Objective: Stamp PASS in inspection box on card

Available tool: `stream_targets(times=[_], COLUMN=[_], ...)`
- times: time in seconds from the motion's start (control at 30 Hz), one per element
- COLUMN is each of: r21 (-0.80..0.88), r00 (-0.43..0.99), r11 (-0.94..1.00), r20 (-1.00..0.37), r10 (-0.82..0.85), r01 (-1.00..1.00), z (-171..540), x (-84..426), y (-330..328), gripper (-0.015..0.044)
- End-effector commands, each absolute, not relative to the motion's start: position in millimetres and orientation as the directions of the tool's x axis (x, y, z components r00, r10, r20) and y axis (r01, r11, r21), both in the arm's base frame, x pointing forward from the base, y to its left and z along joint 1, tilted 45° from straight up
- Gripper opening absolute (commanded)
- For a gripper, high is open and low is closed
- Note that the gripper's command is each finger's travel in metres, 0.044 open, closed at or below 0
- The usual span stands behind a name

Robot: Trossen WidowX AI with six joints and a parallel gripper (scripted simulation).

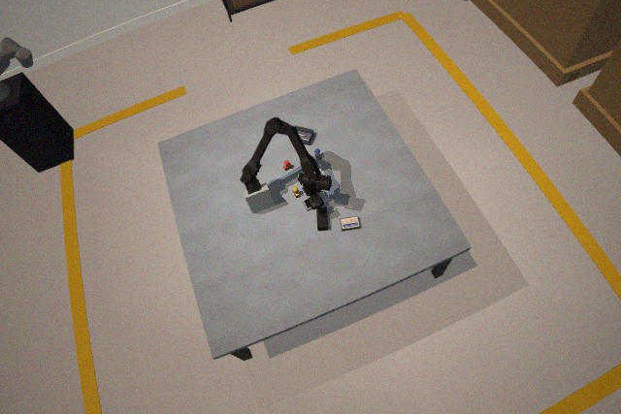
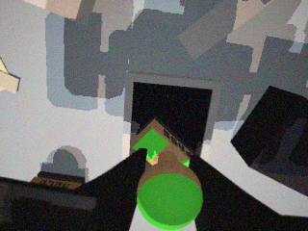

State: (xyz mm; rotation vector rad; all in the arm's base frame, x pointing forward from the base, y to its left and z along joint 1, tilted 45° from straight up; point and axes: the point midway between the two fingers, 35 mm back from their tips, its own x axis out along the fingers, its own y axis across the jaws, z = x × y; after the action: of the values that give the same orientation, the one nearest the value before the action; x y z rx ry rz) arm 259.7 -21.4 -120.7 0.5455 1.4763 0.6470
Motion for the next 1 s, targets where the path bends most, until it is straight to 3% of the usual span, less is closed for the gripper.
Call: stream_targets(times=[0.0, 0.97], r21=[0.692, 0.692], r00=[-0.014, -0.014], r11=[0.719, 0.719], r20=[-0.721, -0.721], r10=[0.693, 0.693], r01=[-0.064, -0.064], z=[-122.1, -116.1], x=[260.3, 260.5], y=[-19.6, -25.6], gripper=[0.0000, 0.0000])
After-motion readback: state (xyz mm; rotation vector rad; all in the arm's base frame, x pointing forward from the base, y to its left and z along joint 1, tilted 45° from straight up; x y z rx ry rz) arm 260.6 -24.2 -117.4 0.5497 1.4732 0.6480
